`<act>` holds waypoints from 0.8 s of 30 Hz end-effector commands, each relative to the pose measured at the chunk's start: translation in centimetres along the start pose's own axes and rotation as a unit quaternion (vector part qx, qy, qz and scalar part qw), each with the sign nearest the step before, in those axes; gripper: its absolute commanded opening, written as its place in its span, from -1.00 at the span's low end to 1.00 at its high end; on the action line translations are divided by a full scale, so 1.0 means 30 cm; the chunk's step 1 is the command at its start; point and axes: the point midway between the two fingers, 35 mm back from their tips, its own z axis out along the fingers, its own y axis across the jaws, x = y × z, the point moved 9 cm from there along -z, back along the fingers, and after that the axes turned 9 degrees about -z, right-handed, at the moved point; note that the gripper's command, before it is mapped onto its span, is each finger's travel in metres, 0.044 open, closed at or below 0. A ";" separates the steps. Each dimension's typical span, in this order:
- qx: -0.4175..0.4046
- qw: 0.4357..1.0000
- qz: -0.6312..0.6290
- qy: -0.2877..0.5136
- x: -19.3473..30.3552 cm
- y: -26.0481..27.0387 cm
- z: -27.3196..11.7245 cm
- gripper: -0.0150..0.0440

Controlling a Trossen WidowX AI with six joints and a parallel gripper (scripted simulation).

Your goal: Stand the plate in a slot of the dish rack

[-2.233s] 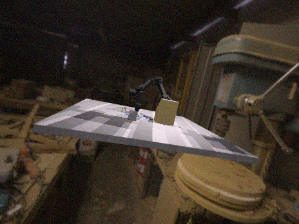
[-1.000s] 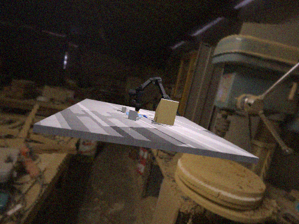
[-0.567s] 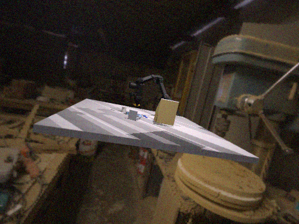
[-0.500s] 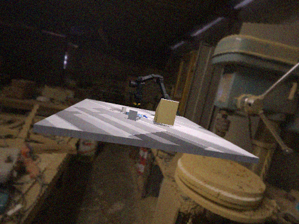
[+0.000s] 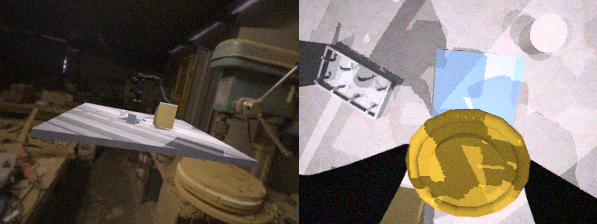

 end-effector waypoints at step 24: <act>-0.034 0.985 0.168 0.031 0.023 0.307 0.038 -0.49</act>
